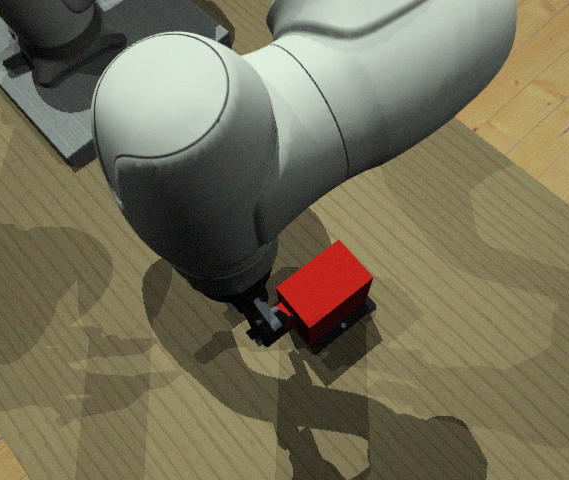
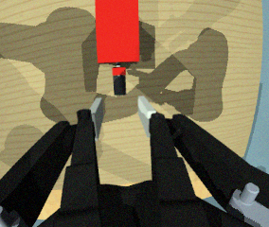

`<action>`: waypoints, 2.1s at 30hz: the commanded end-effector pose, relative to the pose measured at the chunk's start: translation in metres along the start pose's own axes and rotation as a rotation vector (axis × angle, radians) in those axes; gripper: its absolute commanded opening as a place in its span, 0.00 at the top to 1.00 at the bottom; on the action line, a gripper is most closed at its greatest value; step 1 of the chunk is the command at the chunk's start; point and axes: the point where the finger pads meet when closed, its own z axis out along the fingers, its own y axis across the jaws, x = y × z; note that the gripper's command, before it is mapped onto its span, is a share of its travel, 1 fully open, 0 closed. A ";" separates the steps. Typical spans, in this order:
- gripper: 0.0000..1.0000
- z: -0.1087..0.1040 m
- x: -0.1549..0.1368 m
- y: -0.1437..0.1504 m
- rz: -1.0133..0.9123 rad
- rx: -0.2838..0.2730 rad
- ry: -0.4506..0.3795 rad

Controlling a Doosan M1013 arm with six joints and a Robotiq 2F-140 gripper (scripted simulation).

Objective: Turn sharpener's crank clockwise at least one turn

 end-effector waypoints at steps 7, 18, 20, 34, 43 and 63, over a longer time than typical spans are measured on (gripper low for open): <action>0.68 0.000 0.000 0.000 0.000 0.000 0.000; 0.68 0.003 0.000 0.000 0.000 0.002 0.001; 0.68 0.004 0.000 0.000 0.000 0.004 0.001; 0.68 0.019 0.001 0.000 -0.001 0.004 0.002; 0.68 0.029 0.001 0.000 -0.001 0.004 0.002; 0.68 0.047 0.002 0.001 -0.001 0.004 0.002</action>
